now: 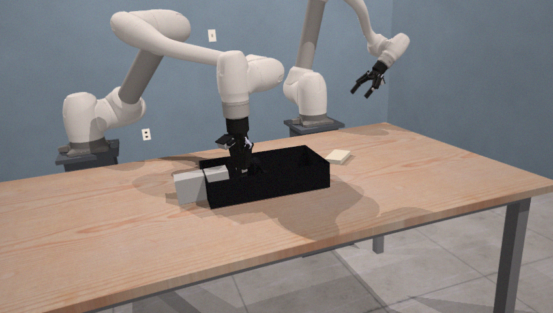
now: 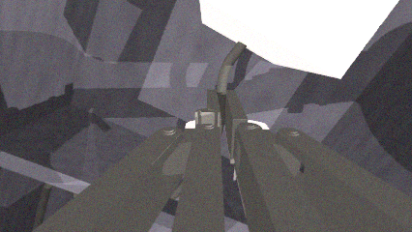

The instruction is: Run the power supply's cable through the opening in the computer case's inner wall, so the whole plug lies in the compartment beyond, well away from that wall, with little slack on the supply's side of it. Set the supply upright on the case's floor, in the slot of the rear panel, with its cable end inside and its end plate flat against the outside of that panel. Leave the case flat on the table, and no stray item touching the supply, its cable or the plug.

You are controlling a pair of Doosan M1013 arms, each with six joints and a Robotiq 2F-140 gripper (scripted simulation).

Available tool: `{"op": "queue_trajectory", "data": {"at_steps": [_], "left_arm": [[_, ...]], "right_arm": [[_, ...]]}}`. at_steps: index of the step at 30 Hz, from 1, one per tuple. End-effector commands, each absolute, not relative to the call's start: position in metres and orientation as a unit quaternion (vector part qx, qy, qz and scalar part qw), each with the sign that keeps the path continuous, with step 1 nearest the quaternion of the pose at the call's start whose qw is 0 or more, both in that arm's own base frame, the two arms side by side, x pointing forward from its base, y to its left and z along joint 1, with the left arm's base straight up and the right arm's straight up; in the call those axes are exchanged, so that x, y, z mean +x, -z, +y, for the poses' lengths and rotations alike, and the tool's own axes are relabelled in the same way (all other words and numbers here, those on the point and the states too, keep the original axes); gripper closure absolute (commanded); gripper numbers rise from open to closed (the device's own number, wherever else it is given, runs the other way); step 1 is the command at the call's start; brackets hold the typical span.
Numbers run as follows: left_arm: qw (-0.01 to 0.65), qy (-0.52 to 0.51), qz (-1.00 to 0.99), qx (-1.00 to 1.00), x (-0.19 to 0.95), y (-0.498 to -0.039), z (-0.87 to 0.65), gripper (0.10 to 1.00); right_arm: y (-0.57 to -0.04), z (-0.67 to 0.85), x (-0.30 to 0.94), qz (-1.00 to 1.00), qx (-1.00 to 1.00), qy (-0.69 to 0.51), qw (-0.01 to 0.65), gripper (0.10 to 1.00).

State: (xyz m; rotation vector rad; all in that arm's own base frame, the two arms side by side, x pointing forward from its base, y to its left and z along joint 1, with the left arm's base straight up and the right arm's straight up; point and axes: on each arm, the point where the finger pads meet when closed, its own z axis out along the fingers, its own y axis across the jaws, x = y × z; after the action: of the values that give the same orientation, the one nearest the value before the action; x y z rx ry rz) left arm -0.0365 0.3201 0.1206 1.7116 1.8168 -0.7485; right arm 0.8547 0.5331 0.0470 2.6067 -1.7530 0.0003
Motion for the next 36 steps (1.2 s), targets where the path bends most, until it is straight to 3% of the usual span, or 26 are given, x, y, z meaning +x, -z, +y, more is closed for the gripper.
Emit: {"op": "queue_trajectory", "data": {"at_steps": [1,23,24,36], "left_arm": [[0.264,0.277,0.672,0.634,-0.037,-0.121,0.32,0.098],[0.264,0.277,0.672,0.634,-0.037,-0.121,0.32,0.098],[0.264,0.277,0.672,0.634,-0.037,-0.121,0.32,0.098],[0.264,0.277,0.672,0.634,-0.037,-0.121,0.32,0.098]], "right_arm": [[-0.05,0.538,0.856,-0.558,0.83,0.0,-0.001,0.999],[-0.056,0.554,0.859,-0.558,0.83,0.0,-0.001,0.999],[-0.056,0.554,0.859,-0.558,0.83,0.0,-0.001,0.819],[-0.056,0.554,0.859,-0.558,0.83,0.0,-0.001,0.819]]}}
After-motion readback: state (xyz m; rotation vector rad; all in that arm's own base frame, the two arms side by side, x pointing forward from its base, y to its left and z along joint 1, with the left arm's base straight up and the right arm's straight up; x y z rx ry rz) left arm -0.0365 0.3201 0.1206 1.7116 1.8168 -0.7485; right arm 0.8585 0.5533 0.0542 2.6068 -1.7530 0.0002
